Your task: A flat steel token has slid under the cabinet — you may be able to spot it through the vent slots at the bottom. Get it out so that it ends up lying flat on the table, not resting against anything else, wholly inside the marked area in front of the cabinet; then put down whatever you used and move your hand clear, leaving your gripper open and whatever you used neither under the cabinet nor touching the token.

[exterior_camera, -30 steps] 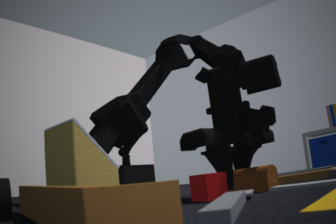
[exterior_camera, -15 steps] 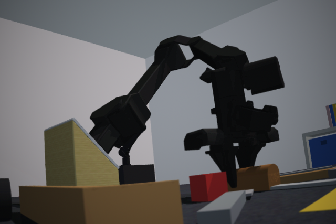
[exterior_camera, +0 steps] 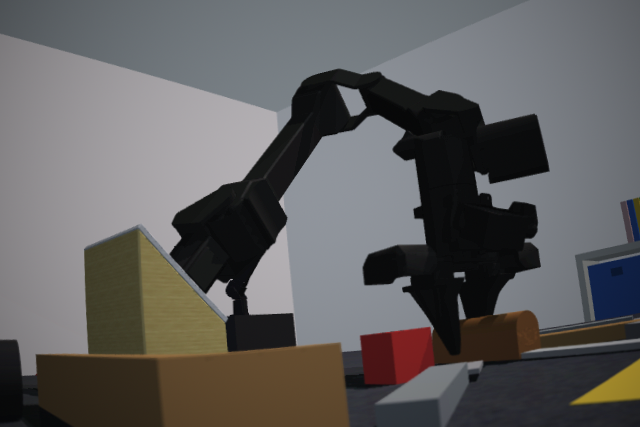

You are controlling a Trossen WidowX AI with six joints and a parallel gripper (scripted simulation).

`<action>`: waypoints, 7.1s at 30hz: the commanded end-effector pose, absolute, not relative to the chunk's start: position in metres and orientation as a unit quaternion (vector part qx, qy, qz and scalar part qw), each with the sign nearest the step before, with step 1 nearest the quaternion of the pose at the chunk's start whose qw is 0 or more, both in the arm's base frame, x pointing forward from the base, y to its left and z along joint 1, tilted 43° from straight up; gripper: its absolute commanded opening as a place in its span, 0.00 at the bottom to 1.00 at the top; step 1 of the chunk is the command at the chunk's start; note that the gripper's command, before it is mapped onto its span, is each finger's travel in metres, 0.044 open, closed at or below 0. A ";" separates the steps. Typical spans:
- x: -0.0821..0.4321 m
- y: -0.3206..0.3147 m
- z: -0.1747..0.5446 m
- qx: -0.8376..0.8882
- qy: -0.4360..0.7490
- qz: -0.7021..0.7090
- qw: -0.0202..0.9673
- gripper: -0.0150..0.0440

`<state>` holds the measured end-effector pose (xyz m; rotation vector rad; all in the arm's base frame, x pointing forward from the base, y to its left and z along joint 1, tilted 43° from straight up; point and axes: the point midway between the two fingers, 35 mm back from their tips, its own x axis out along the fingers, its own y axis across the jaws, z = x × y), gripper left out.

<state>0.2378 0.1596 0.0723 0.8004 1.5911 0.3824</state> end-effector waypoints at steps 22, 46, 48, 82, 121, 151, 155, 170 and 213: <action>0.238 0.172 0.084 0.347 0.690 0.167 0.613 0.52; 0.237 0.174 0.082 0.350 0.688 0.169 0.613 0.71; 0.239 0.173 0.084 0.349 0.686 0.170 0.616 0.67; 0.255 0.170 0.081 0.346 0.686 0.173 0.616 0.25; 0.302 0.162 0.073 0.344 0.685 0.175 0.618 0.25; 0.336 0.156 0.068 0.344 0.684 0.176 0.619 0.25; 0.341 0.155 0.067 0.343 0.684 0.176 0.619 0.25; 0.357 0.152 0.065 0.343 0.684 0.176 0.619 0.25; 0.398 0.144 0.058 0.343 0.683 0.176 0.620 0.25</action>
